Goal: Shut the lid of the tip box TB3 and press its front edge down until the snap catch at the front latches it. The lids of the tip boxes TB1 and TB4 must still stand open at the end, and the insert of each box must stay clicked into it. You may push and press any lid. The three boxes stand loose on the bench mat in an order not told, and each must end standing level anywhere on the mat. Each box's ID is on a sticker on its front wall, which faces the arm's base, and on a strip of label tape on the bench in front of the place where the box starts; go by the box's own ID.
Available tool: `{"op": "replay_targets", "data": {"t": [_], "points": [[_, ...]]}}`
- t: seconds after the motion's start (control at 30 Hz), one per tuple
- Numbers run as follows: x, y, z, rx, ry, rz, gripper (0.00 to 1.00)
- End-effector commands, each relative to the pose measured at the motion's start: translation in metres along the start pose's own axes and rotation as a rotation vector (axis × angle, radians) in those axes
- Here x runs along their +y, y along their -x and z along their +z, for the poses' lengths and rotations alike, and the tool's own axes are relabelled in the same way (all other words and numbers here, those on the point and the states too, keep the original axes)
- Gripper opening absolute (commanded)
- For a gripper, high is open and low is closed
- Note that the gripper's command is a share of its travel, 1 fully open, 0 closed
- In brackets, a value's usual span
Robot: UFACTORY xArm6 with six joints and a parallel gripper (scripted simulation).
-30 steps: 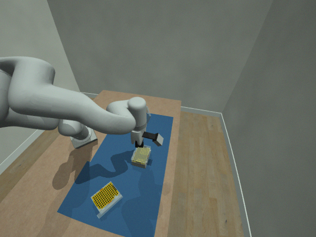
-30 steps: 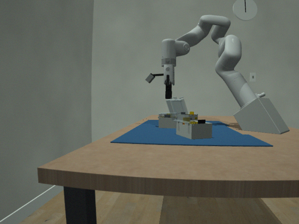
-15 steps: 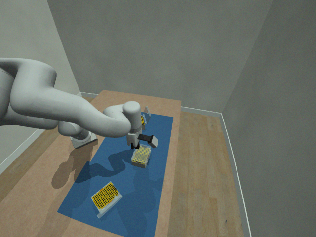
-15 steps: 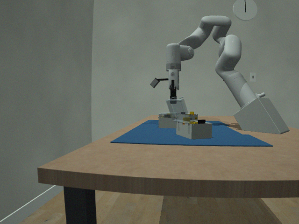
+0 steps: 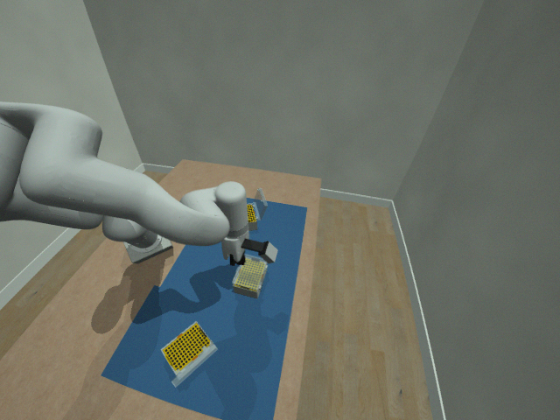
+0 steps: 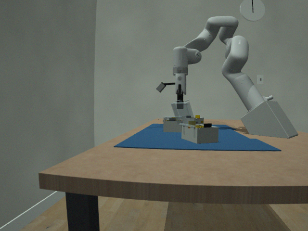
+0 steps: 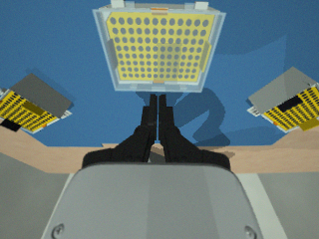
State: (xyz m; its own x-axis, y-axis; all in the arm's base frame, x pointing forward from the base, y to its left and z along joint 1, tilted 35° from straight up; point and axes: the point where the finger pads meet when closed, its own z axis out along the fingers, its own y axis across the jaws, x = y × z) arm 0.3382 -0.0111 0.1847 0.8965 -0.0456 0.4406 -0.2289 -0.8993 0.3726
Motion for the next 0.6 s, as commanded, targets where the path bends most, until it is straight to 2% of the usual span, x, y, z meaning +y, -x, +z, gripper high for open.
{"op": "replay_targets", "data": {"t": [0.0, 0.57], "points": [[0.000, -0.001, 0.001, 0.002, -0.001, 0.001, 0.00], [0.000, -0.001, 0.026, 0.002, -0.001, 0.001, 0.00]]}}
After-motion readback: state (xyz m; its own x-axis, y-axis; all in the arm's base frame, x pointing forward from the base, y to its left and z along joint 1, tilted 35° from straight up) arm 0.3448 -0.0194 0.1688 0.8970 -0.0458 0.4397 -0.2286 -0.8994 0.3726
